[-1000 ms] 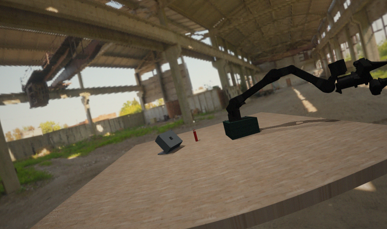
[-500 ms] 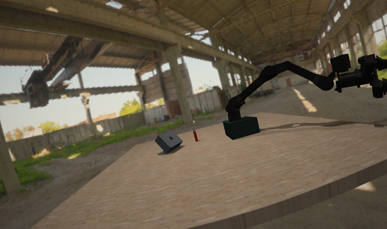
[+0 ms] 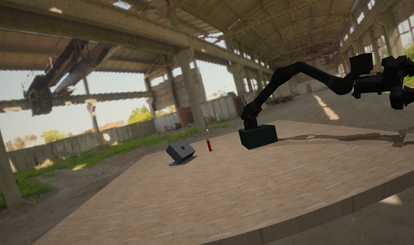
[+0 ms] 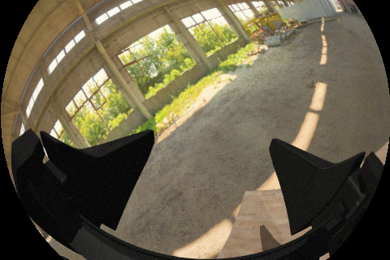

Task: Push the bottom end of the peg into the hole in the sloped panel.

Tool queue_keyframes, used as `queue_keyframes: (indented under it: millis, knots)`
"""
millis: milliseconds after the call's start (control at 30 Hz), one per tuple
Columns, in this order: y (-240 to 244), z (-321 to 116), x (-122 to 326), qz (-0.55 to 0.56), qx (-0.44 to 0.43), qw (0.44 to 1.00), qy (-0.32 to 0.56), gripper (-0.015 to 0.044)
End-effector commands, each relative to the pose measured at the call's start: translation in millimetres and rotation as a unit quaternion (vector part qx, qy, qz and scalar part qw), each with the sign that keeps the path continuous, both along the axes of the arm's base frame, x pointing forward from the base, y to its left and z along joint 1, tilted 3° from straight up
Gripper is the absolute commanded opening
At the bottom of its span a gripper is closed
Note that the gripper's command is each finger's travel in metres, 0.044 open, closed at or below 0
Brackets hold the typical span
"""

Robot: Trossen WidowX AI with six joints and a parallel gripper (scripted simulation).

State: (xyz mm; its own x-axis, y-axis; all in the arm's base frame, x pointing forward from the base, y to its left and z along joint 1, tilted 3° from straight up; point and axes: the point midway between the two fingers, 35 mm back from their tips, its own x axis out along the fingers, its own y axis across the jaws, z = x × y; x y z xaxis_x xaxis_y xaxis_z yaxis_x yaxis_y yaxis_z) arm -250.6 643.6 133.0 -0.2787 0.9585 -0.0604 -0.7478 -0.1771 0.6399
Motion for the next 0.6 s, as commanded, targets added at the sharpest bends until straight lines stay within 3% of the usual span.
queue_keyframes:
  millis: [0,567]
  knots:
    - [7.1,-5.8,34.1,-0.022,-0.017,0.999,-0.019,0.044]
    - [22.2,-6.8,166.4,-0.122,-0.045,0.99,-0.062,0.044]
